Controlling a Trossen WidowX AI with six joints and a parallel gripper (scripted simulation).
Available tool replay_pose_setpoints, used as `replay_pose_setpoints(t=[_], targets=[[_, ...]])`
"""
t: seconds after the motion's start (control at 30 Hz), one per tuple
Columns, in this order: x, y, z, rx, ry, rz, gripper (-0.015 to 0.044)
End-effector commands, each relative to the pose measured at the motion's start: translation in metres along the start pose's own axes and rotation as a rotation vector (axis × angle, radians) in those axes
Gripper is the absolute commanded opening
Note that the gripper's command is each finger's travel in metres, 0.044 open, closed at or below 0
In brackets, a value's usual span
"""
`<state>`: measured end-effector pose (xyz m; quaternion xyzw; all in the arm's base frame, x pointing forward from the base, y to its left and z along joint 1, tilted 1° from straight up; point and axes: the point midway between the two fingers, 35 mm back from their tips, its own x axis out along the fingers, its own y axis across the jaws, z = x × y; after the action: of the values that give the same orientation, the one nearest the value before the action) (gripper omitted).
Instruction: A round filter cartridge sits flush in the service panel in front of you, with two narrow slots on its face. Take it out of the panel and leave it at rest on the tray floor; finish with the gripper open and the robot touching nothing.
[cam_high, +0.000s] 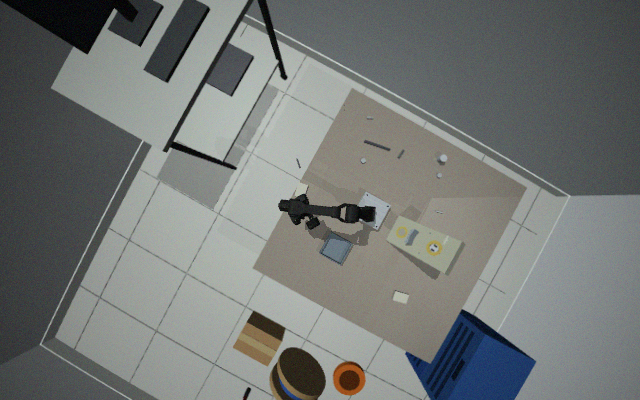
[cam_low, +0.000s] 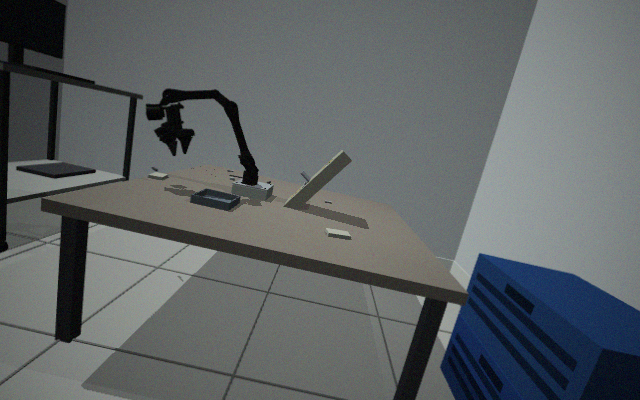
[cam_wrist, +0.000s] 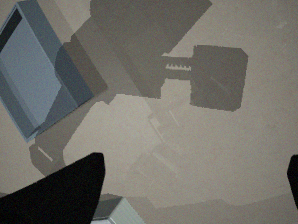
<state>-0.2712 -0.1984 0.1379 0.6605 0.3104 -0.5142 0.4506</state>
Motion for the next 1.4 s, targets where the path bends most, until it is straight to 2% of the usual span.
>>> replay_pose_setpoints(t=[0.0, 0.37, 0.57, 0.77, 1.07, 1.37], targets=[[0.0, 0.002, 0.001, -0.006, -0.001, -0.003, 0.0374], [0.02, 0.158, 0.039, -0.394, -0.074, -0.142, 0.0095], [0.036, 0.25, 0.025, -0.626, -0.136, -0.167, 0.0095], [0.052, 0.332, -0.018, -0.853, -0.203, -0.14, 0.0095], [0.069, 0.422, -0.119, -1.182, -0.295, -0.015, 0.0095], [0.075, 0.464, -0.242, -1.481, -0.356, 0.203, 0.0095]])
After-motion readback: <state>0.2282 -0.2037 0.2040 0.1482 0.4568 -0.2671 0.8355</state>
